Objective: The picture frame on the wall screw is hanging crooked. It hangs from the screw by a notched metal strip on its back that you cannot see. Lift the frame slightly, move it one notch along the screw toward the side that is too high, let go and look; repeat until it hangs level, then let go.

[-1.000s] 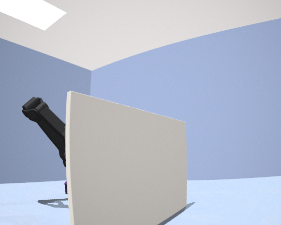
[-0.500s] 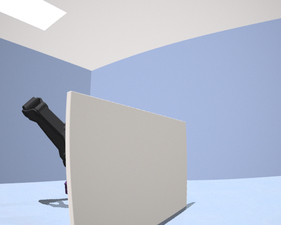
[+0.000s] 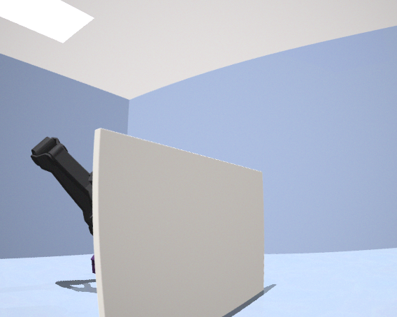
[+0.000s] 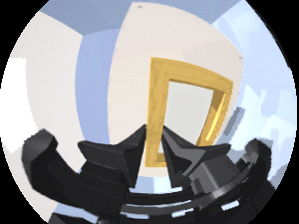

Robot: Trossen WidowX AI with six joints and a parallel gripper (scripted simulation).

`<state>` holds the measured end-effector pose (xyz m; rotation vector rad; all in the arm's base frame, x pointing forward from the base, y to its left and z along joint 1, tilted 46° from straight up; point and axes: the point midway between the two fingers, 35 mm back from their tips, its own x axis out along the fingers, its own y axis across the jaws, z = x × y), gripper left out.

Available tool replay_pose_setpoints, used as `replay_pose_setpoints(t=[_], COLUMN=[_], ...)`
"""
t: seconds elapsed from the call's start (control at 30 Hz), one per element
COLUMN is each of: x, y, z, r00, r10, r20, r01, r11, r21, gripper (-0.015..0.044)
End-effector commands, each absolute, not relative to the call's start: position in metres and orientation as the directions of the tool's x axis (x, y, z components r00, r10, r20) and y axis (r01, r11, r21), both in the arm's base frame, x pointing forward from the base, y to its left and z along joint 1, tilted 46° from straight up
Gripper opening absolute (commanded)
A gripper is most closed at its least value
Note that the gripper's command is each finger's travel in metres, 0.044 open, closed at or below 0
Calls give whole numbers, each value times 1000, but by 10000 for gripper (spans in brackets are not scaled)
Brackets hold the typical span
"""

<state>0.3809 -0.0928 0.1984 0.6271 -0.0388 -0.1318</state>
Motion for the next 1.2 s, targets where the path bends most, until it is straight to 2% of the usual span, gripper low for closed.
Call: replay_pose_setpoints(t=[0.0, 1.17], x=[382, 381], y=[-91, -97], z=[201, 196], r00=[992, 992], r10=[-127, -127], r20=[3, 1], r01=[101, 103], r11=[800, 803], r21=[591, 587], gripper=[0, 0])
